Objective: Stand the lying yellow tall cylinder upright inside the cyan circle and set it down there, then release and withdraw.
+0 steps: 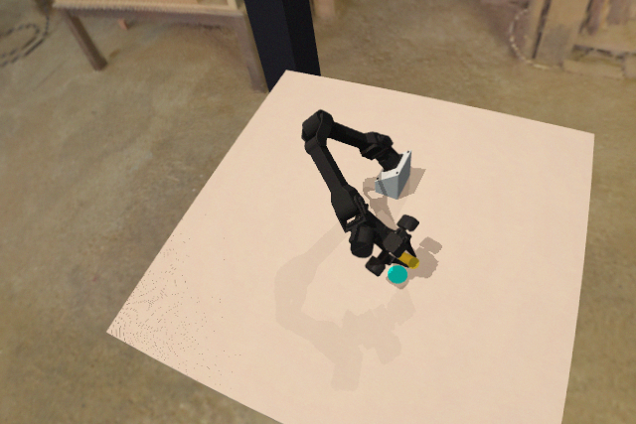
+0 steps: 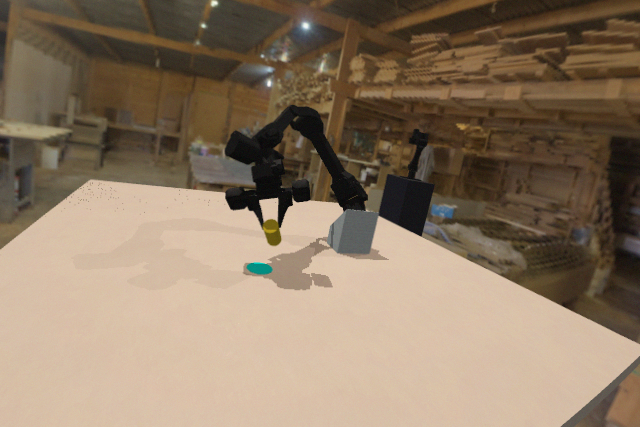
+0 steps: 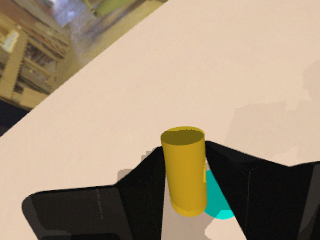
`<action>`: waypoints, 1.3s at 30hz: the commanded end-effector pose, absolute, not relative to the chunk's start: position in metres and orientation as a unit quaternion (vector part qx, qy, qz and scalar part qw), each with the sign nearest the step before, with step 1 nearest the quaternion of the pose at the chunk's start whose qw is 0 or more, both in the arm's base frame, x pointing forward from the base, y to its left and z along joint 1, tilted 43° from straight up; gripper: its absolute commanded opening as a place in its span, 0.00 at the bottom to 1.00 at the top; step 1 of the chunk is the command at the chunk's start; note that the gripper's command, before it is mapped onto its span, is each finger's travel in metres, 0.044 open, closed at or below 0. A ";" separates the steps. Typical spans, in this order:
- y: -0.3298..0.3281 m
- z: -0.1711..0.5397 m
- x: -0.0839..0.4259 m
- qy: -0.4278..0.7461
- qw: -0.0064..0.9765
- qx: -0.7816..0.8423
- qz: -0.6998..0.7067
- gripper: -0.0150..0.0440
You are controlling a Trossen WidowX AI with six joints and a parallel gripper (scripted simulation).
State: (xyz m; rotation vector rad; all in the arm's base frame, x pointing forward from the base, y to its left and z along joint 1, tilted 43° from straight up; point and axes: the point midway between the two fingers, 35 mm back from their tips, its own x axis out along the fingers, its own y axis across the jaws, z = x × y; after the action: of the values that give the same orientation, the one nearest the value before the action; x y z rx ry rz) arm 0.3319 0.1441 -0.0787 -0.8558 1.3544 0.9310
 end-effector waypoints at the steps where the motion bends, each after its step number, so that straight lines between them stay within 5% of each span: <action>1: 0.146 -0.075 0.333 0.569 0.611 -0.365 0.413 0.43; 39: 0.141 -0.063 0.333 0.457 0.678 -0.329 0.472 0.43</action>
State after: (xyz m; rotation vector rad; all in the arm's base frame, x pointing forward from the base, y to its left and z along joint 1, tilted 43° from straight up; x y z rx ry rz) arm 0.3329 0.1398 -0.0677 -0.7411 1.0671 1.0470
